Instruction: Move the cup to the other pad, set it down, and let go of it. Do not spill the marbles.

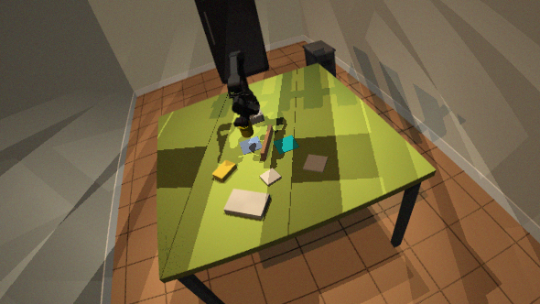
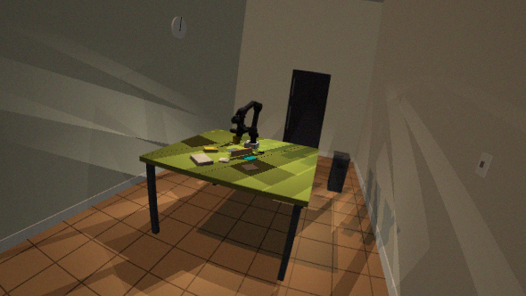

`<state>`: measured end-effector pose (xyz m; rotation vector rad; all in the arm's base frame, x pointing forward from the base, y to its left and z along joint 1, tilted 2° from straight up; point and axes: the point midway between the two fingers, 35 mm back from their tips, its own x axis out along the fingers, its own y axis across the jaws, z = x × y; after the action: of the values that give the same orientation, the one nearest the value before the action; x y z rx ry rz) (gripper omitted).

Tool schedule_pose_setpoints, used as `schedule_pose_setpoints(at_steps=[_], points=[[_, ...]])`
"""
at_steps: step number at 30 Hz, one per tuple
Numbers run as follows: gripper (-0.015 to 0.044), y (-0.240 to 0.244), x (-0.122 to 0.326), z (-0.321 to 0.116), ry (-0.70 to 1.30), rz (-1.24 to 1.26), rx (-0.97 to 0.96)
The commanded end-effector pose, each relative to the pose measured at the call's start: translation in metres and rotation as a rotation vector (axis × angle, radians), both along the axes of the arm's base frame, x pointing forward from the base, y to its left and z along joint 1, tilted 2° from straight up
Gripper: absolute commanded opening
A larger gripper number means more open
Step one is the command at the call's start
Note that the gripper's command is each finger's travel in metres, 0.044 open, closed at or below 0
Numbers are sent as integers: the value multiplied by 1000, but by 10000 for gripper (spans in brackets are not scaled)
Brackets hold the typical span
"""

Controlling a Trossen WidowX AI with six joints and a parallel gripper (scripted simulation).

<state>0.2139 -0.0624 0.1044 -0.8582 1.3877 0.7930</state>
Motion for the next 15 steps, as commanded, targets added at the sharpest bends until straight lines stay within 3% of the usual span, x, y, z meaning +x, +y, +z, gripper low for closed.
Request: schedule_pose_setpoints(at_steps=[1, 15], points=[[0, 0, 0, 0, -1, 0, 0], [0, 12, 7, 0, -2, -2, -2]])
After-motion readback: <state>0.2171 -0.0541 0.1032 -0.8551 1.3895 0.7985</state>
